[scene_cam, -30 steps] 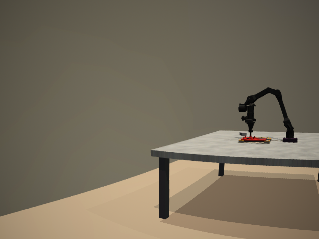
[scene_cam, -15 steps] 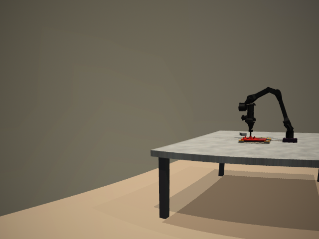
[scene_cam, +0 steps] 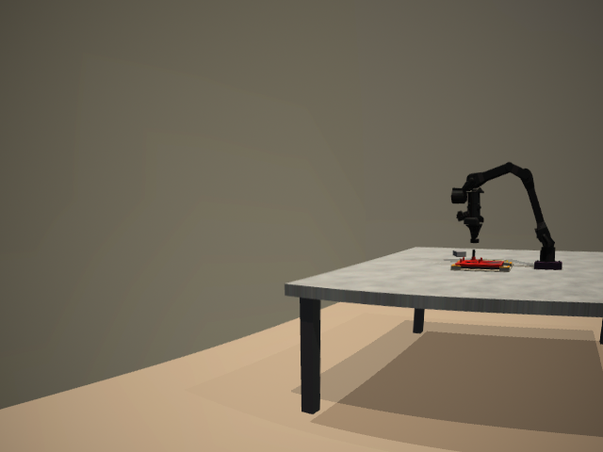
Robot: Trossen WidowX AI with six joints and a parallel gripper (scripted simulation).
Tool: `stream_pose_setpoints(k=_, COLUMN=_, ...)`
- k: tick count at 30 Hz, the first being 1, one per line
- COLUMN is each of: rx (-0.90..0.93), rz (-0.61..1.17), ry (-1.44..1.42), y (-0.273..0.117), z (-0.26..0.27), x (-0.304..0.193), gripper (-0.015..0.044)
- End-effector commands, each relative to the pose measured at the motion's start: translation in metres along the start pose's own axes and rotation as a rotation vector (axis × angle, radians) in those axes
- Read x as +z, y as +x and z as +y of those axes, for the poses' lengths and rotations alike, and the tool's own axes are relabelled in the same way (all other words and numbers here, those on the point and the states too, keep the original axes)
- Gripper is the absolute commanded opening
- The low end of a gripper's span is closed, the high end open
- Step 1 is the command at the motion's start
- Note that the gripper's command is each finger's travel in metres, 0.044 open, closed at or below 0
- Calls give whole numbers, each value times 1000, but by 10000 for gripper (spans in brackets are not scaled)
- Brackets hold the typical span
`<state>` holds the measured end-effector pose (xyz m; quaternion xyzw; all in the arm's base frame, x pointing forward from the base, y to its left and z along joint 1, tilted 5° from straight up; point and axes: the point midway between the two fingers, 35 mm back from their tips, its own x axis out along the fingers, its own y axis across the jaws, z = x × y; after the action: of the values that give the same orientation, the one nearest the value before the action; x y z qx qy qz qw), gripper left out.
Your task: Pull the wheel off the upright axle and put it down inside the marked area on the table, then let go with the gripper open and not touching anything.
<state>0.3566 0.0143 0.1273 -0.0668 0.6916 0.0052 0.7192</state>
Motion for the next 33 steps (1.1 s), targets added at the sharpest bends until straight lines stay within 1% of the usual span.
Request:
stream_pose_setpoints(k=1, rx=2, rz=-8, ry=5, y=-10, z=0, x=0, gripper=0)
stream_pose_setpoints(k=2, rx=0, rz=-3, ry=0, y=-3, z=-1, x=0, gripper=0)
stream_pose_setpoints(k=26, rx=-7, rz=-3, ry=4, y=-9, z=-97, x=-52, gripper=0)
stream_pose_setpoints(k=33, rx=-8, rz=-3, ry=4, y=-6, z=-102, x=-56, gripper=0)
